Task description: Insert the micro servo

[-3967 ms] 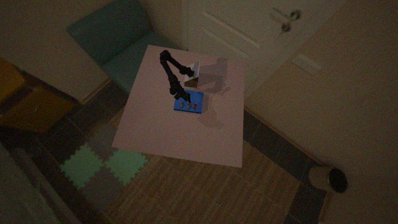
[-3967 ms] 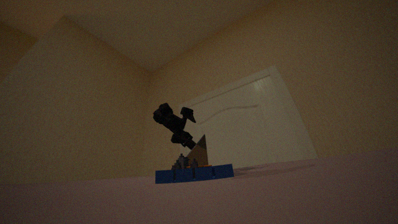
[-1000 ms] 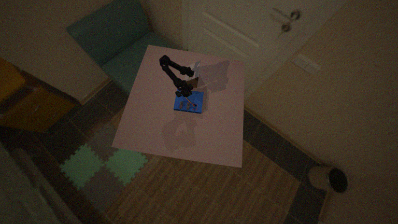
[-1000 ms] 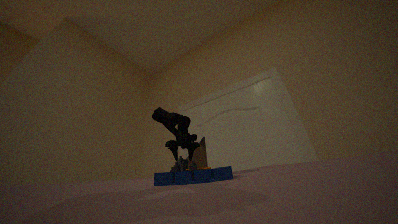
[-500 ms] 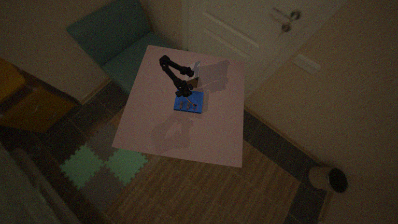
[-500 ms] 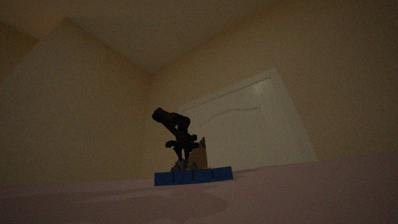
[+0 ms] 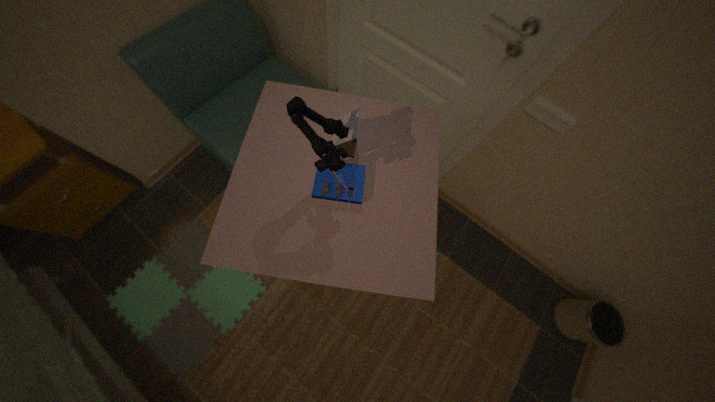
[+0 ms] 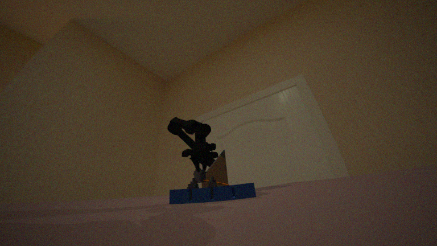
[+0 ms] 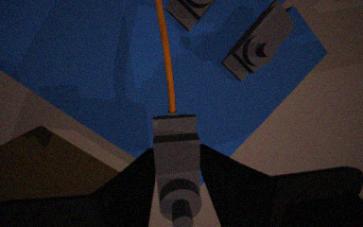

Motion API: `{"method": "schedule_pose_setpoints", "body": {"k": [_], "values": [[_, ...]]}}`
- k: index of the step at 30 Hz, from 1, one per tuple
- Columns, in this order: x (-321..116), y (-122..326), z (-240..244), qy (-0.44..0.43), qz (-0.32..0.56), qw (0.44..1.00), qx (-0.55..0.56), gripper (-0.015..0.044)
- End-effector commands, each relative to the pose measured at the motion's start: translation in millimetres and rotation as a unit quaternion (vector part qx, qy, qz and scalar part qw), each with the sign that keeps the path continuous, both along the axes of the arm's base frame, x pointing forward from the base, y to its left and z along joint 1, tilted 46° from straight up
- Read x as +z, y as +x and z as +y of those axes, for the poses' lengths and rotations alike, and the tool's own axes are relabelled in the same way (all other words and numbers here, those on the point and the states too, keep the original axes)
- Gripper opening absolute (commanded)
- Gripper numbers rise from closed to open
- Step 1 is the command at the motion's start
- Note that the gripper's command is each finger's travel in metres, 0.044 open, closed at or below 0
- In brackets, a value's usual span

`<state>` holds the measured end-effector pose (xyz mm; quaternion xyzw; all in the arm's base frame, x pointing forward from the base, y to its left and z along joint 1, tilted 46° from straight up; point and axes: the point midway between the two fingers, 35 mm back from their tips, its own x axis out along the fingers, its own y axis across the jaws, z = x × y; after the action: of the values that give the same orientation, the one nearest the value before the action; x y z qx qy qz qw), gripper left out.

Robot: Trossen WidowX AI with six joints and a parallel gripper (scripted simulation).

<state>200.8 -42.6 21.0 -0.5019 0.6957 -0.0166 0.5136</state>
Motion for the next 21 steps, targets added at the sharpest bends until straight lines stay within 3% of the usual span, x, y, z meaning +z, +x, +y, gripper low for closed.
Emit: {"method": "schedule_pose_setpoints", "body": {"k": [1, 21], "values": [[3, -1, 3, 0.003, -0.004, 1.000, 0.000, 0.0000], [1, 26, 7, 0.003, -0.005, 1.000, 0.000, 0.0000]]}}
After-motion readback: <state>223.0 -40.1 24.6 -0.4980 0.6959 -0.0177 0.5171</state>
